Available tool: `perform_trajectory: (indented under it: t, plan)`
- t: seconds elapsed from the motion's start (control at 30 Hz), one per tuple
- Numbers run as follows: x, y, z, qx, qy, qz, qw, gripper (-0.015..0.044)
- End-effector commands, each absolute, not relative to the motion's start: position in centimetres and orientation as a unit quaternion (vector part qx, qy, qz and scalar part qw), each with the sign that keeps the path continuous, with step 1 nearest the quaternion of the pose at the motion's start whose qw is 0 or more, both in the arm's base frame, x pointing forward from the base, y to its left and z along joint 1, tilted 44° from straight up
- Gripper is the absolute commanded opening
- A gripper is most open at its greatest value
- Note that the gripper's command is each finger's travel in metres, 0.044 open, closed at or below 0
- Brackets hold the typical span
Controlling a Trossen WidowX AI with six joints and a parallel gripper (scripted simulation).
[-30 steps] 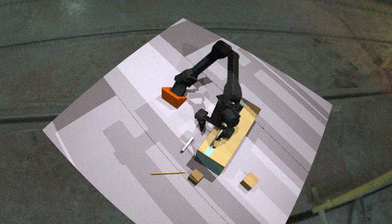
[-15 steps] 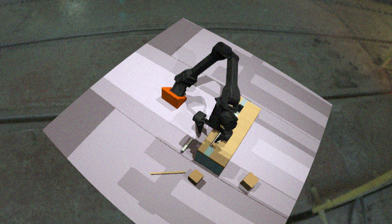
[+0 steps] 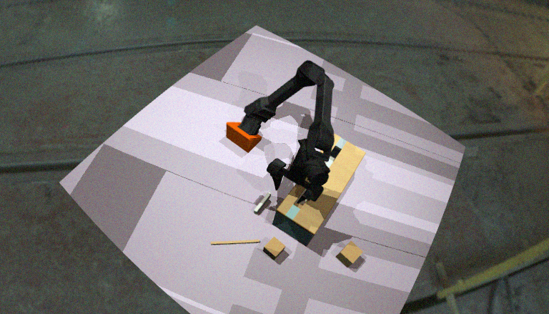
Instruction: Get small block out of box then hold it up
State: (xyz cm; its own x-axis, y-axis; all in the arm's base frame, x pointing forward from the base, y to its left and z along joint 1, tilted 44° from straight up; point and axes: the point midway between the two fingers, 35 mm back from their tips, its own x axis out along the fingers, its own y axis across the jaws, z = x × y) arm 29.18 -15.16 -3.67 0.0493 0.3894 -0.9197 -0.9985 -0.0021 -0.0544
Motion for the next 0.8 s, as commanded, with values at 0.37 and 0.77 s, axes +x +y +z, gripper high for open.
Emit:
perform_trajectory:
  t: [0.37, 0.77]
  plan:
    - [29.5, -16.2, -4.4, -0.411, 0.372, 0.580, 0.597, 0.0400]
    - [28.9, -20.1, 0.2, -0.405, 0.377, 0.579, 0.599, 0.0400]
